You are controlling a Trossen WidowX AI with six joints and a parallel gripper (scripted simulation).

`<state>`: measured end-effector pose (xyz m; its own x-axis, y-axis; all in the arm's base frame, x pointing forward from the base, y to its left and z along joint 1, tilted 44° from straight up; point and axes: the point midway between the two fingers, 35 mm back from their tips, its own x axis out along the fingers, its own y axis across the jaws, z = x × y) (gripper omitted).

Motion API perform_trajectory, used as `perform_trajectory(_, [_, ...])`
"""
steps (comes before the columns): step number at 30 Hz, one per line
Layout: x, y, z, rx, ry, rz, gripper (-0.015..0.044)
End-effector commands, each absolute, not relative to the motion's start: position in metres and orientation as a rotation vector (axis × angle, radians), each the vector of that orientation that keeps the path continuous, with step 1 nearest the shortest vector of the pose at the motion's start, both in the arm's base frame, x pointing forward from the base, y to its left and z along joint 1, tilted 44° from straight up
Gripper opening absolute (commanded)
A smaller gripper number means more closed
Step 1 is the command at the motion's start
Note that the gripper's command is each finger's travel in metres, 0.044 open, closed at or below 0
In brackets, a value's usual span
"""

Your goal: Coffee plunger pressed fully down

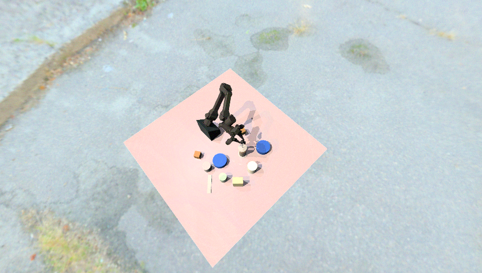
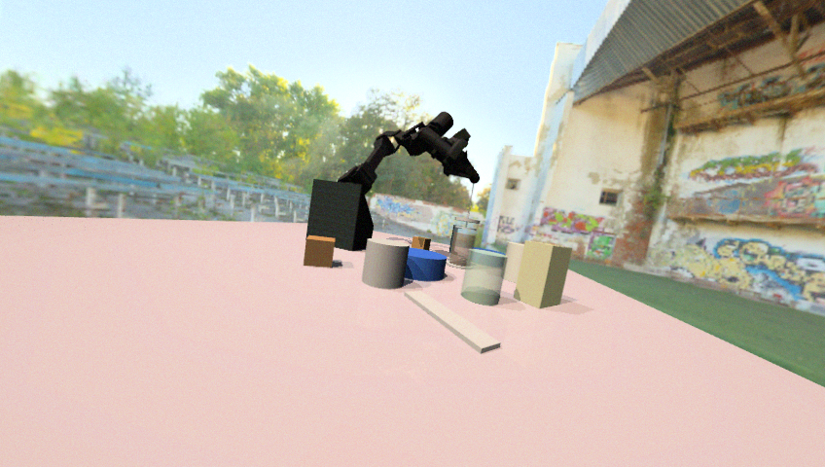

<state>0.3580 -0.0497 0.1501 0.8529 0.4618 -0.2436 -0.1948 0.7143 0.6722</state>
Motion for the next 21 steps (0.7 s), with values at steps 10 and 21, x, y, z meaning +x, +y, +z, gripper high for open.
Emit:
perform_trajectory(10, [0.362,-0.035,0.131,0.69,0.43,0.376,0.0121])
perform_trajectory(21, [0.365,-0.023,0.117,0.689,0.431,0.375,0.0121])
